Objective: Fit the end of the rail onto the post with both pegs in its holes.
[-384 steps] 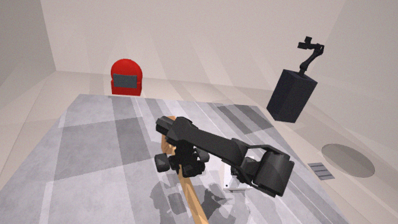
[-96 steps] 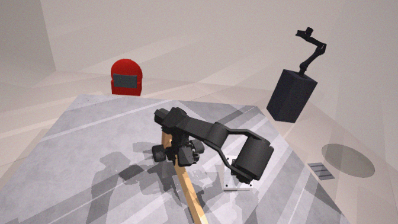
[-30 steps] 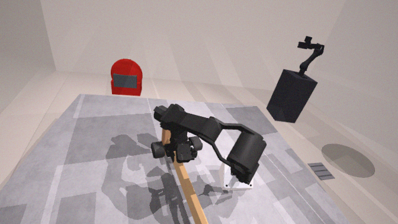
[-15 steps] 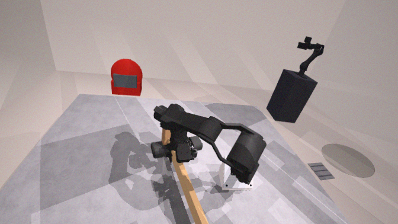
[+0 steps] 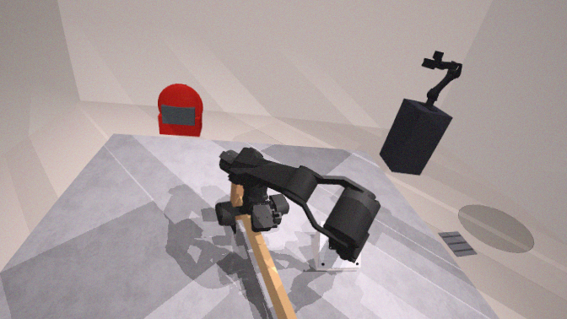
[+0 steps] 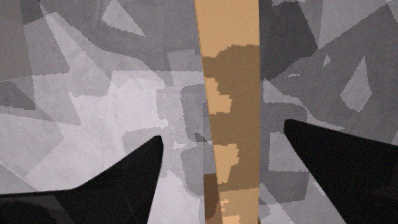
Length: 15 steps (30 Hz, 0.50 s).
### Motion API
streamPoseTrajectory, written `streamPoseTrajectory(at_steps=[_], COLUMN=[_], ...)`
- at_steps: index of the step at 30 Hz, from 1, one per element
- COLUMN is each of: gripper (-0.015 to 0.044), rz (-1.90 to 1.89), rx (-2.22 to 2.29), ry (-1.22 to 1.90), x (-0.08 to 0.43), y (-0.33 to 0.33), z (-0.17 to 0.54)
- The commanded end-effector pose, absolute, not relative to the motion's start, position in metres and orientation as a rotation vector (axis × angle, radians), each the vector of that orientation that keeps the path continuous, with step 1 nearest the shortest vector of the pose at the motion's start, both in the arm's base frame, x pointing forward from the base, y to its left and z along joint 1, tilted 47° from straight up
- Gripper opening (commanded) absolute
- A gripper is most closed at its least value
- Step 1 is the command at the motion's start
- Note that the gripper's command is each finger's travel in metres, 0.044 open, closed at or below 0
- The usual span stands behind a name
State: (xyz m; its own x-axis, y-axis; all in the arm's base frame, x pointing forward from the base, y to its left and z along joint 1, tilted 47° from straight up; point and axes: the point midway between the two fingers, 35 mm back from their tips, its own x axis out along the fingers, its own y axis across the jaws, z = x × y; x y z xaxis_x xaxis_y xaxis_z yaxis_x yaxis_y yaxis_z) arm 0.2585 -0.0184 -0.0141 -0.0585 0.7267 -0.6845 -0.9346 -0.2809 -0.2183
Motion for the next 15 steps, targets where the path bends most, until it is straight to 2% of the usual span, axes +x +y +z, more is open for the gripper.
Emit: streamPoseTrajectory(at_steps=[1,15], gripper=[0.0440,0.0440], rz=[1.657,1.654], rx=[-0.864,-0.866], ry=[0.333,0.333], x=[0.2525,0.2498], y=[-0.0207,-0.0210], z=[0.0153,0.0243])
